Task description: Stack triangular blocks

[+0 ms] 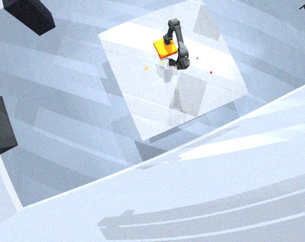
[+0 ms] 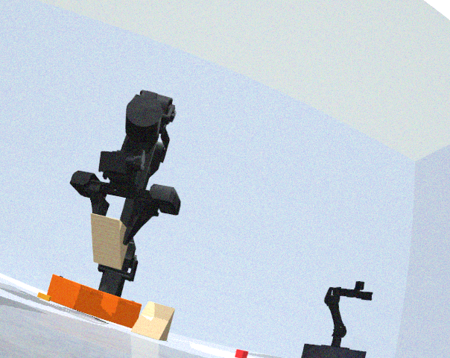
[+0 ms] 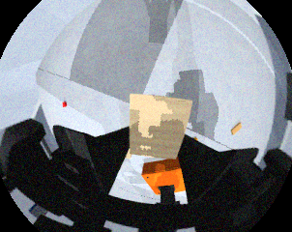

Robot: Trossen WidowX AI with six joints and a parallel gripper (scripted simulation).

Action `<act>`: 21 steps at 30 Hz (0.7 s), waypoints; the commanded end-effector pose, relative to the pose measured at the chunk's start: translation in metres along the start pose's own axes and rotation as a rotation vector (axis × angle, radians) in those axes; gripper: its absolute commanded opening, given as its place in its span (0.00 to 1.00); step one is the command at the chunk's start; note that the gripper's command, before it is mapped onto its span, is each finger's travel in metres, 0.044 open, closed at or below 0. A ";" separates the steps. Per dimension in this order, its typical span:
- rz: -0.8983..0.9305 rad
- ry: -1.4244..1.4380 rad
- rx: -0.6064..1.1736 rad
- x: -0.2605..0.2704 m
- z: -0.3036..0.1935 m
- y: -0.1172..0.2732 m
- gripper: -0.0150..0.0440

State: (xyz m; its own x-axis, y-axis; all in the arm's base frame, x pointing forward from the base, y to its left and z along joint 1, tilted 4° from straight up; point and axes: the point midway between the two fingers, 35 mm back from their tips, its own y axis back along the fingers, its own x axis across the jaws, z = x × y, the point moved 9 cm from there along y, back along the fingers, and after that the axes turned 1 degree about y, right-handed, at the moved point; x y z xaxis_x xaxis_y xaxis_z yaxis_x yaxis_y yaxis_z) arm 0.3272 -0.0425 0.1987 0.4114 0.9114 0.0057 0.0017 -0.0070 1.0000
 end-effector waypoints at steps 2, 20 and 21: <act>-0.004 0.173 -0.001 0.005 -0.001 0.002 0.25; -0.004 0.801 0.008 0.022 -0.006 0.008 0.25; -0.004 0.836 0.009 0.022 -0.007 0.008 0.25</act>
State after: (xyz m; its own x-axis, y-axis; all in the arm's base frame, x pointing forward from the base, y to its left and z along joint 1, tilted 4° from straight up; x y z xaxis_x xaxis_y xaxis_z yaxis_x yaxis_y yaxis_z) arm 0.3294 -0.0221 0.2053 -0.3031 0.9529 0.0101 0.0103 -0.0073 0.9999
